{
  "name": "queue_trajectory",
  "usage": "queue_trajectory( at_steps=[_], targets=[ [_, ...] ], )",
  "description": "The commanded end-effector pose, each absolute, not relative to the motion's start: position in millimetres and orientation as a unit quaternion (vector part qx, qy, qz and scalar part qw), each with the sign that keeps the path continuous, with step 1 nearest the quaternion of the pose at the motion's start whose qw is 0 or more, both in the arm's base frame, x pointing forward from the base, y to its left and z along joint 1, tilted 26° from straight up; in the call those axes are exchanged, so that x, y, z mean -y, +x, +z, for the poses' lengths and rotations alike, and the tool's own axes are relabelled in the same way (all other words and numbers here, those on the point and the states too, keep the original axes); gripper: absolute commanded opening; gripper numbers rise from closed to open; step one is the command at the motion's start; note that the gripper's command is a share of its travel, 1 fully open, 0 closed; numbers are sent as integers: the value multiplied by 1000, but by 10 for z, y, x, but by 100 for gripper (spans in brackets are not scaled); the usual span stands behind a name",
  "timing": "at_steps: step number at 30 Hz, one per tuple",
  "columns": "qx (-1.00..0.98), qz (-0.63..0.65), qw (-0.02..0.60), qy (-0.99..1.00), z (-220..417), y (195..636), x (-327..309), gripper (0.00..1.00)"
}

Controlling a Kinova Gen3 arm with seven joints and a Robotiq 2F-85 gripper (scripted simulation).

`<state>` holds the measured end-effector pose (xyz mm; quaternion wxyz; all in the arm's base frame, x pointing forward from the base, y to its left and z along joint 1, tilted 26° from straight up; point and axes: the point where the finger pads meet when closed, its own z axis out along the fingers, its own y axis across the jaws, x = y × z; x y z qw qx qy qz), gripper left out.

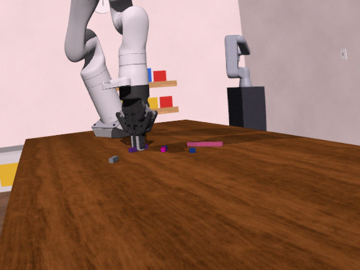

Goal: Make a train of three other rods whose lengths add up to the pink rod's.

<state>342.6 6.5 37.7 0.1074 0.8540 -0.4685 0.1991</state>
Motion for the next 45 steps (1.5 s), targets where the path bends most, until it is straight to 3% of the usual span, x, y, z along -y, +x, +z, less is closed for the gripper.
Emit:
queue_trajectory(
  at_steps=[1, 45],
  targets=[
    [468, 199, 107, 854, 379, 3428, -68, 5],
    [468, 199, 107, 854, 1214, 3204, -412, 5]
  ],
)
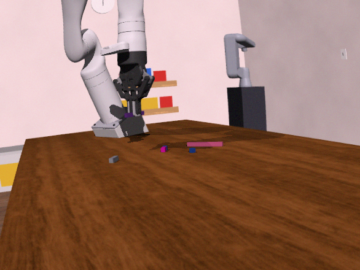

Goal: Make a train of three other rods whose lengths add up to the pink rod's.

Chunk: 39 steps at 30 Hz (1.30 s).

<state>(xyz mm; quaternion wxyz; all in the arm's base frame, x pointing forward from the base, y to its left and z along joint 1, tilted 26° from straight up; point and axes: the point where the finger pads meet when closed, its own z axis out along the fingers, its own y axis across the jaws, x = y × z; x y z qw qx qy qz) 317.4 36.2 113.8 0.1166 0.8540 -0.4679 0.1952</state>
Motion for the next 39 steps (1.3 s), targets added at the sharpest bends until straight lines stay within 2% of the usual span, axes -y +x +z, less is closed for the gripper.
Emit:
queue_trajectory(
  at_steps=[1, 25, 39],
  targets=[
    [468, 199, 107, 854, 1229, 3200, -418, 5],
    [463, 199, 108, 857, 1279, 3209, -447, 5],
    [359, 187, 130, 905, 1327, 3615, -614, 5]
  ],
)
